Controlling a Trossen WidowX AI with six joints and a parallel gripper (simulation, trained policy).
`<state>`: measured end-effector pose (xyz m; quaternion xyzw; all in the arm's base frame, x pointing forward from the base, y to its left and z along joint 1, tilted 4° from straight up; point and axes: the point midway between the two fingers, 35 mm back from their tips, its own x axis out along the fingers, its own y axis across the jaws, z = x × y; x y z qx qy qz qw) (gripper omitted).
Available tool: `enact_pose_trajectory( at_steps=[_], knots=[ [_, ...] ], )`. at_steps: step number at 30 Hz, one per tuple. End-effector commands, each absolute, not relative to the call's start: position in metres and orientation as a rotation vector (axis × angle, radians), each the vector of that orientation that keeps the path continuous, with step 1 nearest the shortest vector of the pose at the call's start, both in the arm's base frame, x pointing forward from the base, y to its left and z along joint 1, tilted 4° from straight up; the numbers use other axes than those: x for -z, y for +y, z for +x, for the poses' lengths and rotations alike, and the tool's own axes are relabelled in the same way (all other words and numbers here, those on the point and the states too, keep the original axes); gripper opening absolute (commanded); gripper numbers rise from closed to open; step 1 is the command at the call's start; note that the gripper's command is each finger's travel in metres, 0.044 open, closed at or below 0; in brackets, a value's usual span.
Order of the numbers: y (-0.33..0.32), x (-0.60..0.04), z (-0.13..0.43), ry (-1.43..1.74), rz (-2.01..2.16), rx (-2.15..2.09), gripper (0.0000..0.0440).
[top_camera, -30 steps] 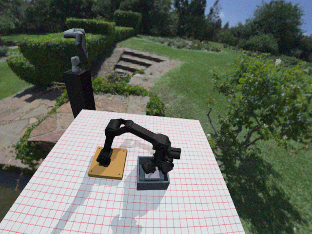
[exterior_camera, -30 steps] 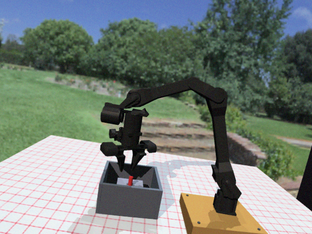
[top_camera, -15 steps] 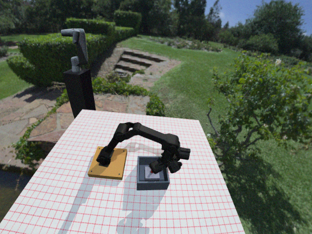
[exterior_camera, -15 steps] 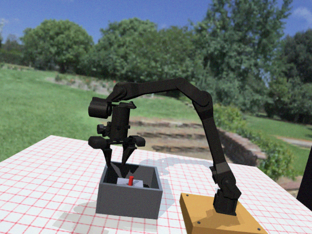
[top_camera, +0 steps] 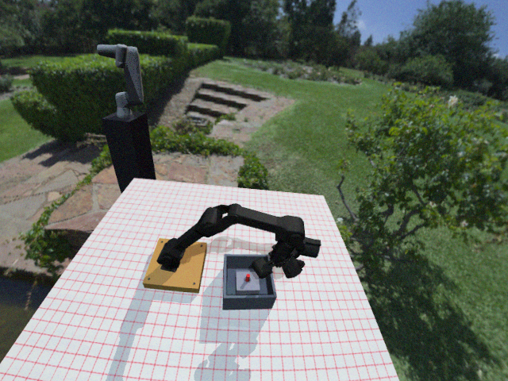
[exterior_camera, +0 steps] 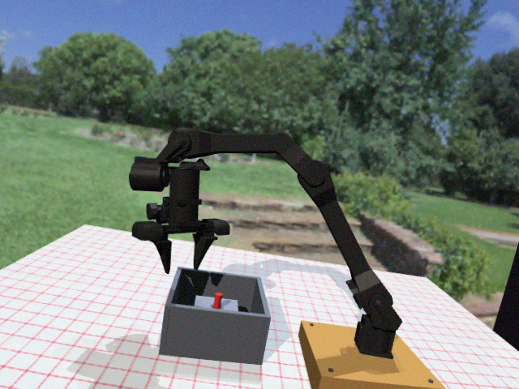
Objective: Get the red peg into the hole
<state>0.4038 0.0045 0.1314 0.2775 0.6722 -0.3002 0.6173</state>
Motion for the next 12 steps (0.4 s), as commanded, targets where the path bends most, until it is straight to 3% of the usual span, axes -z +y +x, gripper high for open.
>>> enact_pose_trajectory(
  at_steps=[1, 12],
  knots=[
    [0.008, -0.134, 0.406, 1.558, 0.646, 0.694, 0.0293],
    [0.018, -0.131, 0.425, 1.536, 0.636, 0.67, 0.0303]
  ],
)
